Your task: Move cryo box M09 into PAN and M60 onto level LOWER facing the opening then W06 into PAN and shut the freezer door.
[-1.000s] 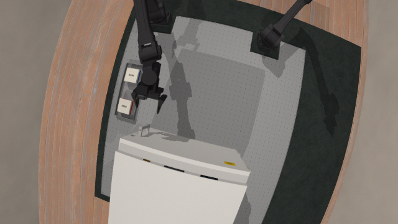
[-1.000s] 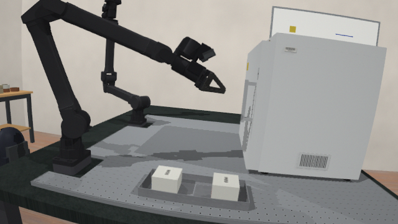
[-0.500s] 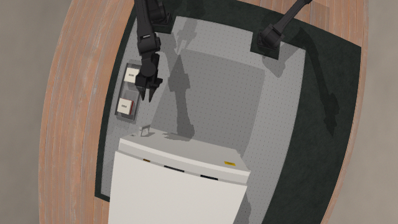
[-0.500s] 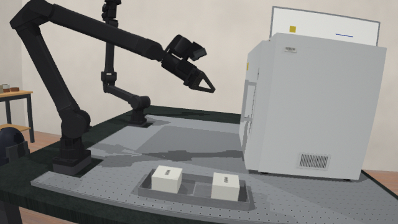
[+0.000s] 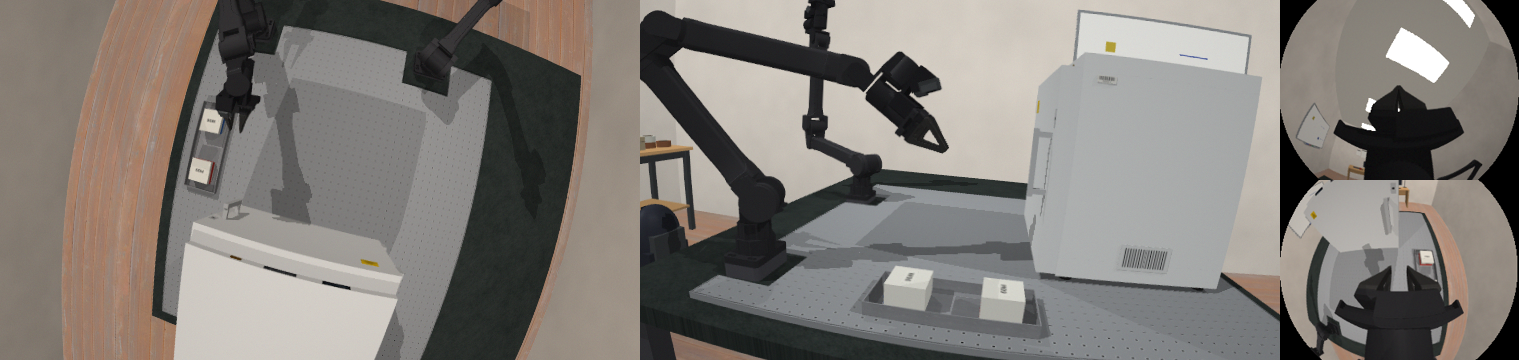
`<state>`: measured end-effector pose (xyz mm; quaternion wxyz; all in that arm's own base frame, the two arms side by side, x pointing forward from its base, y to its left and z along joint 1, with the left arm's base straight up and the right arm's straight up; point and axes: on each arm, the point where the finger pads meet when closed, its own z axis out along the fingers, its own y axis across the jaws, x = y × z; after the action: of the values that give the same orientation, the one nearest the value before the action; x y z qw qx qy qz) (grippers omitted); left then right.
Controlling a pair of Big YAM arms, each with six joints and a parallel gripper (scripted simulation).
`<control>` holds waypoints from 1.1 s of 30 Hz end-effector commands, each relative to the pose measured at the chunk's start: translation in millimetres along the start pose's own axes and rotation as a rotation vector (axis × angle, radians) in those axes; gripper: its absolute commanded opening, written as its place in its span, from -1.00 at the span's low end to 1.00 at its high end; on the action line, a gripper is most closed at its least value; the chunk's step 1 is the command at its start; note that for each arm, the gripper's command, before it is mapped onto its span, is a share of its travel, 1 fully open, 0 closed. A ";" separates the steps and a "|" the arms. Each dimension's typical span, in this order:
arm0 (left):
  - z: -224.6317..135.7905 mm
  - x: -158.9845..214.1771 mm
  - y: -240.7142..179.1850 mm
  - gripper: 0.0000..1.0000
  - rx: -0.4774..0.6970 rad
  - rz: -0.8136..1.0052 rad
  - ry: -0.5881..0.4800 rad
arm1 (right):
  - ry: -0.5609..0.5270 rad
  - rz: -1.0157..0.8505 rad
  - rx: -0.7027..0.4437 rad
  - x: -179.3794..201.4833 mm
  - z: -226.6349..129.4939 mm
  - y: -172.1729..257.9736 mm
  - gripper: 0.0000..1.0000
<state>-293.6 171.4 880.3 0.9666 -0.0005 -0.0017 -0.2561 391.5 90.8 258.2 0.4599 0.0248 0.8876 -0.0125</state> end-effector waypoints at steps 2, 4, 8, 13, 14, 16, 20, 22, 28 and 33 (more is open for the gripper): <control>4.1 16.6 -0.2 -1.00 0.000 -0.011 0.033 | 0.006 0.011 -0.004 14.7 -17.9 -3.4 -0.40; 4.1 16.6 -0.2 -1.00 0.000 -0.011 0.033 | 0.076 0.010 -0.009 26.2 -28.3 -7.4 -0.40; 4.1 16.6 -0.2 -1.00 0.000 -0.011 0.033 | 0.076 0.009 -0.002 48.4 -48.7 -18.6 -0.40; 4.1 16.6 -0.2 -1.00 0.000 -0.011 0.033 | 0.095 0.002 0.003 53.8 -44.3 -18.0 -0.40; 4.1 16.6 -0.2 -1.00 0.000 -0.011 0.033 | 0.096 0.002 0.002 53.9 -44.4 -17.8 -0.40; 4.1 16.6 -0.2 -1.00 0.000 -0.011 0.033 | 0.096 0.007 0.008 53.5 -43.8 -20.2 -0.40; 4.1 16.6 -0.2 -1.00 0.000 -0.011 0.033 | 0.087 0.005 0.005 51.5 -46.2 -20.9 -0.40; 4.1 16.6 -0.2 -1.00 0.000 -0.011 0.033 | 0.079 0.008 0.003 49.7 -48.7 -21.3 -0.40; 4.1 16.6 -0.2 -1.00 0.000 -0.011 0.033 | 0.085 0.006 0.004 51.0 -46.9 -21.0 -0.40; 4.1 16.6 -0.2 -1.00 0.000 -0.011 0.033 | 0.085 0.006 0.004 51.0 -46.9 -21.0 -0.40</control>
<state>-293.6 171.4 880.3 0.9666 -0.0005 -0.0017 -0.2561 323.9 73.5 242.2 0.4219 0.0271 0.9061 -0.0120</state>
